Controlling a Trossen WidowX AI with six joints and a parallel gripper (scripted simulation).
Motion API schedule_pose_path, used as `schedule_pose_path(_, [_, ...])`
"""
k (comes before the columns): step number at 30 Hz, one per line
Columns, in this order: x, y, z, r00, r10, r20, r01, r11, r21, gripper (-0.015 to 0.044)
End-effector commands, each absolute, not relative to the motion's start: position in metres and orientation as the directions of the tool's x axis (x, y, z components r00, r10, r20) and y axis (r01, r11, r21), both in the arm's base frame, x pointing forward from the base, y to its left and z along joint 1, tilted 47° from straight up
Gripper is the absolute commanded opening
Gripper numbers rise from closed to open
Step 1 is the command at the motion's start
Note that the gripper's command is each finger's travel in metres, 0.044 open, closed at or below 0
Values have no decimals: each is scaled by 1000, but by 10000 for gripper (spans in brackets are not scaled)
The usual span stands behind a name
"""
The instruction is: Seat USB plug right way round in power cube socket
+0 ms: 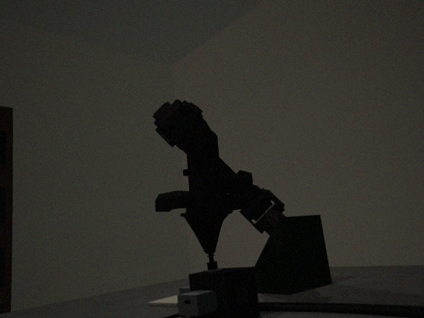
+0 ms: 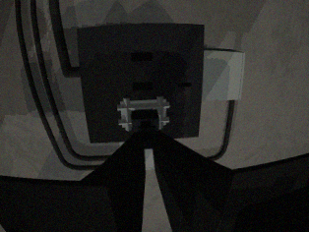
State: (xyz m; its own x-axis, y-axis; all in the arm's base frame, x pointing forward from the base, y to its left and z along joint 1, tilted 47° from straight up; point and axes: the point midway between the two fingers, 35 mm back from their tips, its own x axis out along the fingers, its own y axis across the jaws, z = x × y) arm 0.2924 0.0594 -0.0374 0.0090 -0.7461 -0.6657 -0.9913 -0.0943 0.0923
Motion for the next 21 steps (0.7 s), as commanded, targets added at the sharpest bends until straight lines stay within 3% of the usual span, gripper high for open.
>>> schedule_pose_path(1, [293, 57, -38, 8, -749, -663, -991, -94, 95, 0])
schedule_pose_path(17, [293, 57, -38, 8, -749, -663, -991, -94, 95, 0])
schedule_pose_path(21, [292, 59, -38, 9, -746, -666, -991, -95, 93, 95])
